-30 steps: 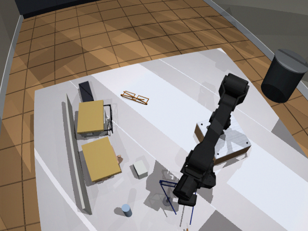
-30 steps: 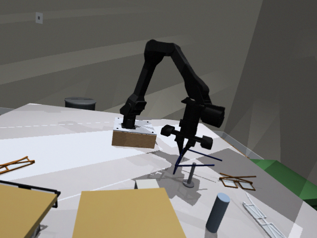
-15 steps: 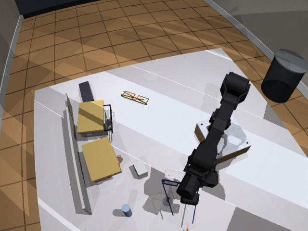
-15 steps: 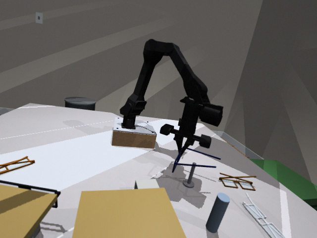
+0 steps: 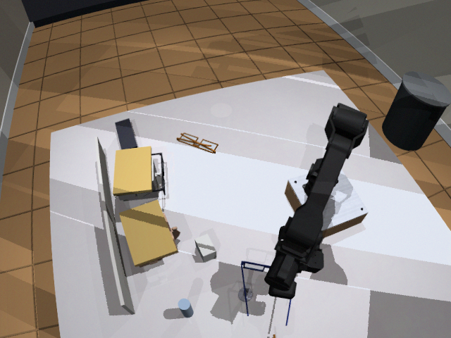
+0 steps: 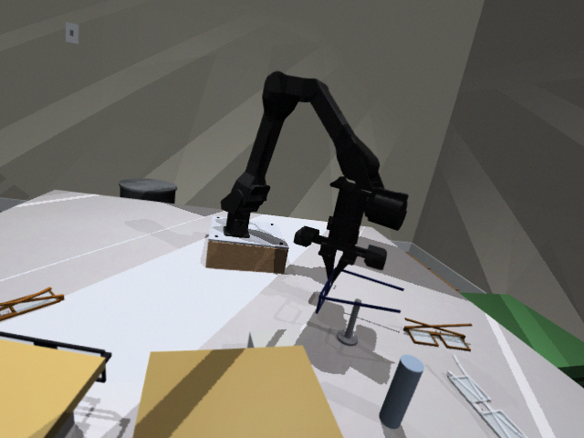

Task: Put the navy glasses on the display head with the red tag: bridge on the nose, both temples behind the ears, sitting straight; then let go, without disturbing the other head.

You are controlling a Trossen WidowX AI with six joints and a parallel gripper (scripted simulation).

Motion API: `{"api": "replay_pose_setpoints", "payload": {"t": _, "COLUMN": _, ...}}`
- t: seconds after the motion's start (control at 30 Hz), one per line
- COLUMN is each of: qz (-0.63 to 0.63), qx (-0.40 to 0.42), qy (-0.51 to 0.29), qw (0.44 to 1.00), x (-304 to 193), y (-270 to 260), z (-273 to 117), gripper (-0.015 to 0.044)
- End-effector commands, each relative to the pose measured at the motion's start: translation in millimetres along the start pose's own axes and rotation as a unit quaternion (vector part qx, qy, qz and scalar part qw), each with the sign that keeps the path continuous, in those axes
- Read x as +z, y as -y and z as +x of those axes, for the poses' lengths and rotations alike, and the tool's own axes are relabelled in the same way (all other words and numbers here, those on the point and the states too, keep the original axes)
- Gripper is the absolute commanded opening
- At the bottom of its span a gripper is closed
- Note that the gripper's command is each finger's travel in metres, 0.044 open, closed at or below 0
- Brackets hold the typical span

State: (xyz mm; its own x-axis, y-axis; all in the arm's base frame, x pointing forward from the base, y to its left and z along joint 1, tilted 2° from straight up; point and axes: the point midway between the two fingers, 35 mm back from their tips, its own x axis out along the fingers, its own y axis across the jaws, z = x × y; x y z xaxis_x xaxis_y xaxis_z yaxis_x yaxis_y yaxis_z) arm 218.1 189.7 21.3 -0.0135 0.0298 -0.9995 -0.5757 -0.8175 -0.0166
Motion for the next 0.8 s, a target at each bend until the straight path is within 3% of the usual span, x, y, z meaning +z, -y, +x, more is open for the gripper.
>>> {"api": "replay_pose_setpoints", "payload": {"t": 0.0, "qz": 0.002, "qx": -0.001, "qy": 0.001, "qw": 1.0, "x": 4.2, "y": -1.7, "z": 0.3, "gripper": 0.0}}
{"api": "replay_pose_setpoints", "payload": {"t": 0.77, "qz": 0.002, "qx": -0.001, "qy": 0.002, "qw": 1.0, "x": 20.1, "y": -5.5, "z": 0.3, "gripper": 0.0}}
